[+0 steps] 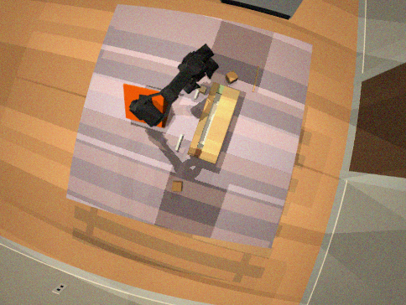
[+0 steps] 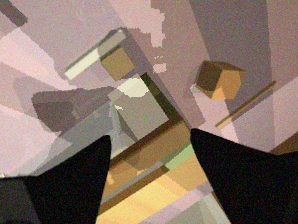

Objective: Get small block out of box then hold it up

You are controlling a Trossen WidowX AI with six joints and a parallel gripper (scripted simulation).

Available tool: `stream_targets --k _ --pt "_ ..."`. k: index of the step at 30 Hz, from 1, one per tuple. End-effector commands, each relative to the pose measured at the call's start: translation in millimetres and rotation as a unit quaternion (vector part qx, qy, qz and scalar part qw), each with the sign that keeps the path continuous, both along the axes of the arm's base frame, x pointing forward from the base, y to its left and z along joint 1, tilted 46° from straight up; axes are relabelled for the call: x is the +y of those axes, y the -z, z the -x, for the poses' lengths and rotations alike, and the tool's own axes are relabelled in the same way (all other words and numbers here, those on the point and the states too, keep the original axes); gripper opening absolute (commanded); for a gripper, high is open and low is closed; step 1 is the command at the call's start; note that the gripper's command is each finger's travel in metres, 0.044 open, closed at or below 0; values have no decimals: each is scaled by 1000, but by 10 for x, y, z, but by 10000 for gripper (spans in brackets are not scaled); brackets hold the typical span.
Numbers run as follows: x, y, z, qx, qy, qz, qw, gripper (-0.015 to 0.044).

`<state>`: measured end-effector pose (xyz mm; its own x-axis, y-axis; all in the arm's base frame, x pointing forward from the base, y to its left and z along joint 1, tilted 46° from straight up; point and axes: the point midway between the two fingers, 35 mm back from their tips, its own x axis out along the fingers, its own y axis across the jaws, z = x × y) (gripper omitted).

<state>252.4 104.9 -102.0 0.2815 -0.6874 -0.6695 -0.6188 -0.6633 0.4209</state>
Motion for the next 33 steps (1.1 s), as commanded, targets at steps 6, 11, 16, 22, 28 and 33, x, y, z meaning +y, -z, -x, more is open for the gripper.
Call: stream_targets --k 6,11,16,22,28,33 --pt "71 -2 25 164 -200 111 960 285" --pt "71 -2 25 164 -200 111 960 285" --pt "-189 321 20 164 -201 109 960 285" --pt "-583 681 94 164 -200 112 960 285" --pt "-611 710 90 164 -200 112 959 285" --pt "-668 767 84 164 -200 111 959 285"
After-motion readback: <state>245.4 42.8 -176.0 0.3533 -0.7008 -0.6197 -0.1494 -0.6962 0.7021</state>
